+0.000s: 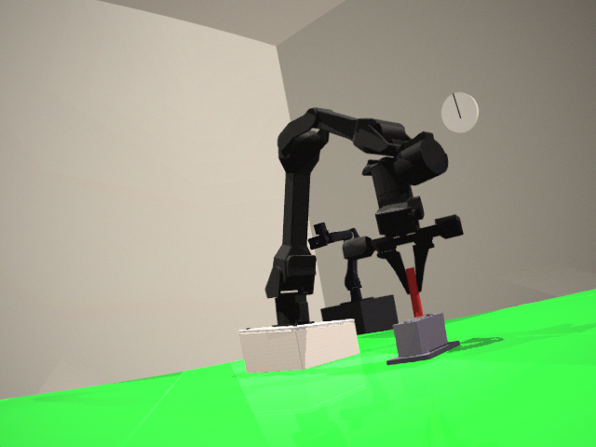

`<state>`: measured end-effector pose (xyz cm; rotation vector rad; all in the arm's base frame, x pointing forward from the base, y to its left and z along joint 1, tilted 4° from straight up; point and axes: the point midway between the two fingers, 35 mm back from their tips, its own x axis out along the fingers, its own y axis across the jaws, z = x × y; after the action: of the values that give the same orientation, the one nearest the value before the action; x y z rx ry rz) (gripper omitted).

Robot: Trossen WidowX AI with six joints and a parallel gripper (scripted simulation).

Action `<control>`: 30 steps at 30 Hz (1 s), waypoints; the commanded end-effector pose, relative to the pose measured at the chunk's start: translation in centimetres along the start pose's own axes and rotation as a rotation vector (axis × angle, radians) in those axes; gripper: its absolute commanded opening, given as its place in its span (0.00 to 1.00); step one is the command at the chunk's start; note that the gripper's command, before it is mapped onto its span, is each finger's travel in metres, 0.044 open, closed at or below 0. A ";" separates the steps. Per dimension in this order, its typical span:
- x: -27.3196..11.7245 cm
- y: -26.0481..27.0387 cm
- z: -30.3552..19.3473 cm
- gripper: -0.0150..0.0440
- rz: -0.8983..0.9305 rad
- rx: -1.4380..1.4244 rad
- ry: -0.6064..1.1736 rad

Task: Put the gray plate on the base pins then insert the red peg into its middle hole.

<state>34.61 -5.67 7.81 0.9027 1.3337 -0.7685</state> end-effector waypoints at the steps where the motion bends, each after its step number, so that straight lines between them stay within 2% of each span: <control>1: 0.1 -0.1 -0.1 0.25 -0.002 0.001 0.001; 24: 0.1 -0.1 0.0 0.25 -0.001 0.001 0.001; 30: 0.1 -0.1 0.0 0.51 -0.001 0.001 0.001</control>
<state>34.51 -5.68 7.64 0.9033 1.3345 -0.7695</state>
